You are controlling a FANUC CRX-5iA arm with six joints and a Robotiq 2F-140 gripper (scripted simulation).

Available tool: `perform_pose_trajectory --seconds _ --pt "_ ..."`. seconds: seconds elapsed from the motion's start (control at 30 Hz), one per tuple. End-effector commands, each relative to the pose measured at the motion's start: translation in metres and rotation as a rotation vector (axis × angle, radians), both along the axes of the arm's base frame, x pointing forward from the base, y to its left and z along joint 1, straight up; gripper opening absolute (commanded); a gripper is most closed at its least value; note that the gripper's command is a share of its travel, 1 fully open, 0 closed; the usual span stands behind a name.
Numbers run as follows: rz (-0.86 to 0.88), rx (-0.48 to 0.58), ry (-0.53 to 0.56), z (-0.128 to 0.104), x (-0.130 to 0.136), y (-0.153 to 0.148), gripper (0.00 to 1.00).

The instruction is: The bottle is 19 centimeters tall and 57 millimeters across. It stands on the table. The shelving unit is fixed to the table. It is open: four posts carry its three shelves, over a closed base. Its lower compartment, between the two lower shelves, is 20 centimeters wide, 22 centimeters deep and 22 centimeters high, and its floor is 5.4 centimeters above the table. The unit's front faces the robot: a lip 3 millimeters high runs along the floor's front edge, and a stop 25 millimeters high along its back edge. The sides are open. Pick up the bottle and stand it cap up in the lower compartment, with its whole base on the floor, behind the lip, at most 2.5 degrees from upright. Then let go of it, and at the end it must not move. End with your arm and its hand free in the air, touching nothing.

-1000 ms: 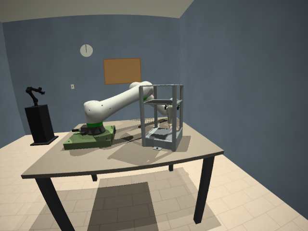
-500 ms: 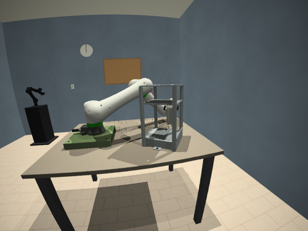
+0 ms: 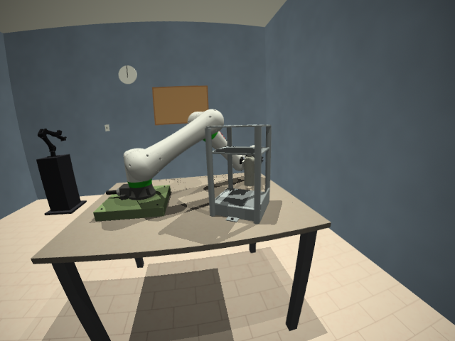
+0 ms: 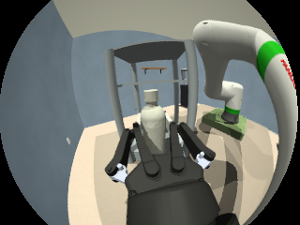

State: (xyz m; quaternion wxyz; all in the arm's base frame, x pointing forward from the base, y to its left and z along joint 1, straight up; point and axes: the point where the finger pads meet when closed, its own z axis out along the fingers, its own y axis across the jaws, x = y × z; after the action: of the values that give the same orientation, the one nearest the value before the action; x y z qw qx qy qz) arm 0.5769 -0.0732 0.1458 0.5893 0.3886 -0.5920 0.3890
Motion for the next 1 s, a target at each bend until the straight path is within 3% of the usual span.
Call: perform_pose_trajectory --seconds 0.0,0.97 --pt "0.001 0.000 -0.001 0.000 -0.006 -0.010 0.00" --pt "0.001 0.000 -0.001 0.000 -0.039 -0.060 0.00"
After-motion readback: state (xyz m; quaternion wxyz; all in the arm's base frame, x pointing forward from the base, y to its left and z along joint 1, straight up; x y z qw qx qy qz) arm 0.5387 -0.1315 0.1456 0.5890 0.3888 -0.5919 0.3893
